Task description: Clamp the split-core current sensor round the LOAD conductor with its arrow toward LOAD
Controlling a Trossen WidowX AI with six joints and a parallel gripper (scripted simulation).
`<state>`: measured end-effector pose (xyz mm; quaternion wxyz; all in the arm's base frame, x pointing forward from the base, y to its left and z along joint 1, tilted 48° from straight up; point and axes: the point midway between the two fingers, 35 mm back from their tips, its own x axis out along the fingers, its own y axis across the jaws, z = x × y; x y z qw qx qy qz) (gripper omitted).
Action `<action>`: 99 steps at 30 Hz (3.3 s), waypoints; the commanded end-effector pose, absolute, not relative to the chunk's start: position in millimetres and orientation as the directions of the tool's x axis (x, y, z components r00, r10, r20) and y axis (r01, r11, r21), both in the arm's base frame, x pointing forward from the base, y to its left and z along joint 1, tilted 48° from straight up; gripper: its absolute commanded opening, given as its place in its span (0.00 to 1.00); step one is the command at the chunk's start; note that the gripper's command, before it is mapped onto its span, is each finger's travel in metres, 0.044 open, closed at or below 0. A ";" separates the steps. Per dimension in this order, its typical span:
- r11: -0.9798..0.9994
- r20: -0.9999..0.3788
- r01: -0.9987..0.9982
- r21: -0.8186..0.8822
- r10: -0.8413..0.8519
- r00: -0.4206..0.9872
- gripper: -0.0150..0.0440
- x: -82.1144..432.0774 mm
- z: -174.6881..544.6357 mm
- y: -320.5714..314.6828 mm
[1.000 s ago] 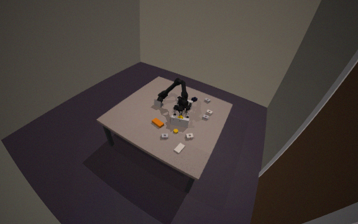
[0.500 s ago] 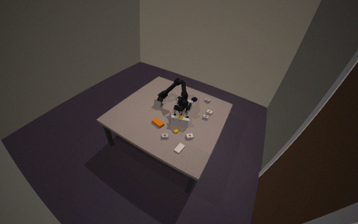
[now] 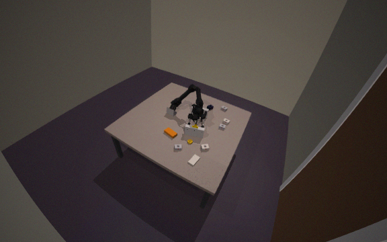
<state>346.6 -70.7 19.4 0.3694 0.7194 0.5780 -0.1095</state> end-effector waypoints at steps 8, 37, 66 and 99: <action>-0.078 -0.587 0.905 0.417 0.737 0.334 0.25 347.2 19.9 -80.4; -0.078 -0.587 0.905 0.417 0.737 0.334 0.25 347.2 19.9 -80.4; -0.078 -0.587 0.905 0.417 0.737 0.334 0.25 347.2 19.9 -80.4; -0.060 -0.585 0.912 0.405 0.750 0.309 0.25 346.5 19.4 -71.1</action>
